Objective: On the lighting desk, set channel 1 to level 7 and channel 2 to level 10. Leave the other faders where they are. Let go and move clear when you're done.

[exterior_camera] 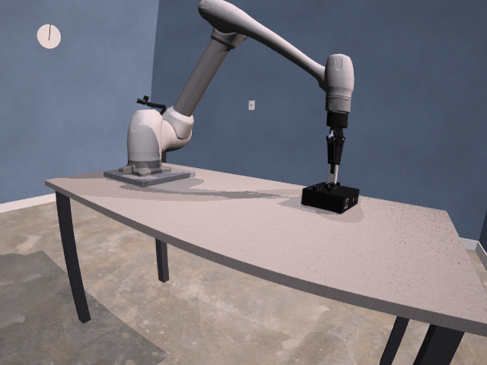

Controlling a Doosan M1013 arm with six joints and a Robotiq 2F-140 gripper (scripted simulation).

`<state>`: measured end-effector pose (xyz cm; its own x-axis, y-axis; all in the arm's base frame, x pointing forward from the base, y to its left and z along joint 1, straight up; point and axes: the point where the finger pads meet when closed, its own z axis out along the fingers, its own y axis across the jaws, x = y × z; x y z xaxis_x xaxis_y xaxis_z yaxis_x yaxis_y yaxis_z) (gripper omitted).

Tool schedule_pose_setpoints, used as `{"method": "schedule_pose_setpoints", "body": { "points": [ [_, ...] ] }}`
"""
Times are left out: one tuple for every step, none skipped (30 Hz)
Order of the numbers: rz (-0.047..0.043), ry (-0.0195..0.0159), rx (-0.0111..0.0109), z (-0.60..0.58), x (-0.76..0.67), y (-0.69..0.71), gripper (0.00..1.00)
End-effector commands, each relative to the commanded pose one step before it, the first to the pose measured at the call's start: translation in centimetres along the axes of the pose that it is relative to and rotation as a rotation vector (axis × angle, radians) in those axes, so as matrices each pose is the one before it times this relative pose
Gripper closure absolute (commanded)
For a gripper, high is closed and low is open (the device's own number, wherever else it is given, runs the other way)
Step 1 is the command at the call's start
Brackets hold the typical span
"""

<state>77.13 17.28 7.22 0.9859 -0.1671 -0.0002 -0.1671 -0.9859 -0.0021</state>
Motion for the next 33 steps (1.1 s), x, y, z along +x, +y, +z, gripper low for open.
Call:
{"method": "schedule_pose_setpoints", "body": {
  "points": [
    [-0.00002,0.00010,0.00023,-0.018,-0.061,-0.002,0.90],
    [0.00000,0.00000,0.00000,0.000,-0.001,0.000,0.90],
    [0.00000,0.00000,0.00000,-0.003,0.000,0.000,0.90],
    [0.00000,0.00000,0.00000,-0.018,0.000,0.000,0.90],
    [0.00000,0.00000,0.00000,-0.044,0.000,0.000,0.90],
    [0.00000,0.00000,0.00000,-0.079,0.000,0.000,0.90],
    [0.00000,0.00000,0.00000,-0.117,0.000,0.000,0.90],
    [0.00000,0.00000,0.00000,-0.158,-0.001,0.000,0.90],
    [0.00000,0.00000,0.00000,-0.196,0.000,0.000,0.90],
    [0.00000,0.00000,0.00000,-0.232,0.000,0.000,0.90],
    [0.00000,0.00000,0.00000,-0.262,0.000,0.000,0.90],
    [0.00000,0.00000,0.00000,-0.287,0.000,0.000,0.90],
    [0.00000,0.00000,0.00000,0.000,0.000,0.000,0.90],
    [0.00000,0.00000,0.00000,0.000,0.000,0.000,0.90],
    [0.00000,0.00000,0.00000,-0.303,0.000,0.000,0.90],
    [0.00000,0.00000,0.00000,-0.311,0.000,0.000,0.90],
    [0.00000,0.00000,0.00000,-0.311,0.000,0.000,0.90],
    [0.00000,0.00000,0.00000,-0.302,0.000,0.000,0.90],
    [0.00000,0.00000,0.00000,-0.285,0.000,0.000,0.90],
    [0.00000,0.00000,0.00000,-0.260,0.000,0.000,0.90],
    [0.00000,0.00000,0.00000,-0.229,0.000,0.000,0.90],
    [0.00000,0.00000,0.00000,-0.194,0.000,0.000,0.90],
    [0.00000,0.00000,0.00000,-0.155,0.000,0.000,0.90],
    [0.00000,0.00000,0.00000,-0.115,0.000,0.000,0.90],
    [0.00000,0.00000,0.00000,-0.077,0.000,0.000,0.90],
    [0.00000,0.00000,0.00000,-0.044,0.000,0.000,0.90],
    [0.00000,0.00000,0.00000,-0.018,0.000,0.000,0.90],
    [0.00000,0.00000,0.00000,-0.003,0.000,0.000,0.90],
    [0.00000,0.00000,0.00000,0.000,0.000,0.000,0.90],
    [0.00000,0.00000,0.00000,0.000,0.000,0.000,0.90],
    [0.00000,0.00000,0.00000,0.000,0.000,0.000,0.90],
    [0.00000,0.00000,0.00000,0.000,0.000,0.000,0.90],
    [0.00000,0.00000,0.00000,0.000,0.000,0.000,0.90]
  ]
}}
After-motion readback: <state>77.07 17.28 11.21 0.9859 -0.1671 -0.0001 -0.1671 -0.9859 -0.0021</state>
